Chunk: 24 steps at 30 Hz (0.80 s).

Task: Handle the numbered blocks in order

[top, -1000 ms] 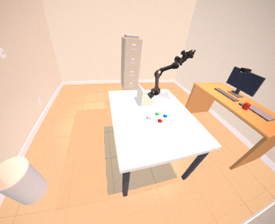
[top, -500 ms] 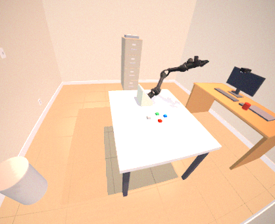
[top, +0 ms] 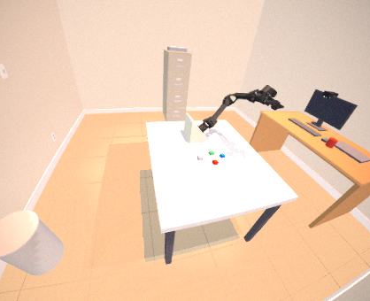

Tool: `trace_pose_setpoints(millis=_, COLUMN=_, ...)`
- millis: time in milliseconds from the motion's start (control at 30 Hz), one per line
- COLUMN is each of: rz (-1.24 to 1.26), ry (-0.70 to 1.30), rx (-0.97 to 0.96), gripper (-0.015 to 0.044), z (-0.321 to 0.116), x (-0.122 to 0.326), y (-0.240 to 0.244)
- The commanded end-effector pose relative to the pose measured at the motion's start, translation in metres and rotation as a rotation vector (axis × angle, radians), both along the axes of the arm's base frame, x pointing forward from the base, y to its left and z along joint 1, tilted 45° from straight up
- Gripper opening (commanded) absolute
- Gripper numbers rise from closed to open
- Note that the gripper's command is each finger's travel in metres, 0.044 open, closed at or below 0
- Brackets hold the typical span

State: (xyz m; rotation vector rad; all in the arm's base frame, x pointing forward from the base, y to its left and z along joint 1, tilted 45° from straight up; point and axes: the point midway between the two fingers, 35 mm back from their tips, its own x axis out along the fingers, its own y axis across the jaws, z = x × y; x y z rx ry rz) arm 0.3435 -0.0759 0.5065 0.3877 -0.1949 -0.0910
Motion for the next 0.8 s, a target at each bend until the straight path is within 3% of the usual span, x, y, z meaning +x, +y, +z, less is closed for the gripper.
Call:
trace_pose_setpoints(millis=0, rz=-0.013, ry=0.224, rx=-0.055, gripper=0.04, z=-0.064, x=0.035, y=-0.024)
trace_pose_setpoints(millis=400, rz=0.099, ry=0.822, rx=-0.118, gripper=0.04, z=-0.253, x=0.067, y=-0.08)
trace_pose_setpoints(millis=767, rz=0.455, ry=1.294, rx=0.026, gripper=0.04, z=-0.425, x=0.008, y=-0.097)
